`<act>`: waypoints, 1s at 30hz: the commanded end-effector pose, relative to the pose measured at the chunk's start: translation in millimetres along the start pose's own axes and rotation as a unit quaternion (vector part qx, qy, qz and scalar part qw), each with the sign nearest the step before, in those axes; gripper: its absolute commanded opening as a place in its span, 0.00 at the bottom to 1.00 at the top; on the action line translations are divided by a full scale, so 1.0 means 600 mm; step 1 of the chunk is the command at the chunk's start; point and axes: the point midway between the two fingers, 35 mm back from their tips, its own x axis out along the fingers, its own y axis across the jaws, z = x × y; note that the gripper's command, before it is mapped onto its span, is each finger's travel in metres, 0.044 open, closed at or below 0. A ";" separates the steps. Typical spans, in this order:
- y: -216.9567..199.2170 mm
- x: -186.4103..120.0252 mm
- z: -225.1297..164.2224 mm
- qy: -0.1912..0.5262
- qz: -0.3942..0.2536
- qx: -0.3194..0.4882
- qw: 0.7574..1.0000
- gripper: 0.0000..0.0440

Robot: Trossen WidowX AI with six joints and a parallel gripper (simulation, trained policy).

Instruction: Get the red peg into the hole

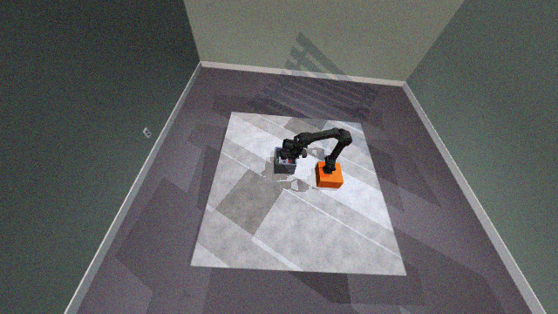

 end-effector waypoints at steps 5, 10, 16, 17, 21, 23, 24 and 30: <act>-0.001 0.013 0.027 0.005 -0.011 0.001 1.000 0.00; -0.004 0.029 0.046 0.008 -0.019 0.003 1.000 0.00; -0.011 0.056 0.064 0.012 -0.030 0.008 0.999 0.00; -0.012 0.061 0.066 0.013 -0.031 0.009 0.999 0.00; -0.015 0.080 0.073 0.019 -0.033 0.012 0.999 0.00; -0.015 0.089 0.076 0.021 -0.034 0.013 0.999 0.00; -0.015 0.093 0.078 0.022 -0.034 0.013 0.999 0.00; -0.015 0.115 0.092 0.026 -0.033 0.013 0.999 0.00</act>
